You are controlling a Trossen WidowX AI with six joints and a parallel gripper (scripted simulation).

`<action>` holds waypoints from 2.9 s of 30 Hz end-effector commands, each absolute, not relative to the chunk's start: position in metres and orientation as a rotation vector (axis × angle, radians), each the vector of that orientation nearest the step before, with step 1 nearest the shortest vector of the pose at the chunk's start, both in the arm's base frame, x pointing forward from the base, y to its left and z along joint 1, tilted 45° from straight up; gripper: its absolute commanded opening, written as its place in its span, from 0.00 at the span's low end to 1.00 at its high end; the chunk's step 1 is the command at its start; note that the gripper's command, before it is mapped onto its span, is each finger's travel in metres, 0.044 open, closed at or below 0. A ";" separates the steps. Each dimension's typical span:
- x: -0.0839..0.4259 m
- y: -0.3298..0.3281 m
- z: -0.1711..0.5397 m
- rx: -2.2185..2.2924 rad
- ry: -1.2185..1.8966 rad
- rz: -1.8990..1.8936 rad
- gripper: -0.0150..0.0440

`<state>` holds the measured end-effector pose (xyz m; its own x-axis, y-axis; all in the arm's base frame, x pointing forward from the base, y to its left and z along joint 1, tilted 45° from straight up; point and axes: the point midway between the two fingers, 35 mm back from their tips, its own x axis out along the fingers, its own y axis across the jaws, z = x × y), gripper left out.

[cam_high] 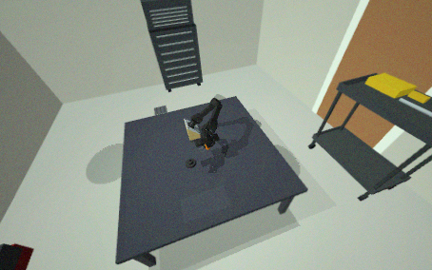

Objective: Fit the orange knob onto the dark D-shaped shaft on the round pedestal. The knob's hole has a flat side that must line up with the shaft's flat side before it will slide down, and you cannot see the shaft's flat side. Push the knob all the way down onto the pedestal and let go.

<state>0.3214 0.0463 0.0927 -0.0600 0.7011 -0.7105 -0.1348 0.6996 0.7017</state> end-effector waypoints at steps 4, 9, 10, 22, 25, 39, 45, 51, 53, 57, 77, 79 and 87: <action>0.332 0.030 0.074 0.484 1.476 0.722 0.25; 0.336 0.022 0.060 0.486 1.477 0.719 0.25; 0.337 0.020 0.058 0.486 1.478 0.718 0.25; 0.345 -0.001 0.025 0.489 1.479 0.716 0.25; 0.346 -0.005 0.017 0.488 1.478 0.717 0.25; 0.348 -0.028 -0.023 0.486 1.476 0.724 0.25; 0.348 -0.037 -0.040 0.486 1.474 0.728 0.25; 0.347 -0.042 -0.051 0.485 1.473 0.730 0.25; 0.347 -0.042 -0.051 0.485 1.473 0.730 0.25; 0.346 -0.036 -0.057 0.486 1.473 0.730 0.25; 0.348 -0.025 -0.068 0.484 1.471 0.733 0.25; 0.347 -0.024 -0.068 0.484 1.471 0.733 0.25; 0.345 -0.023 -0.068 0.484 1.471 0.733 0.25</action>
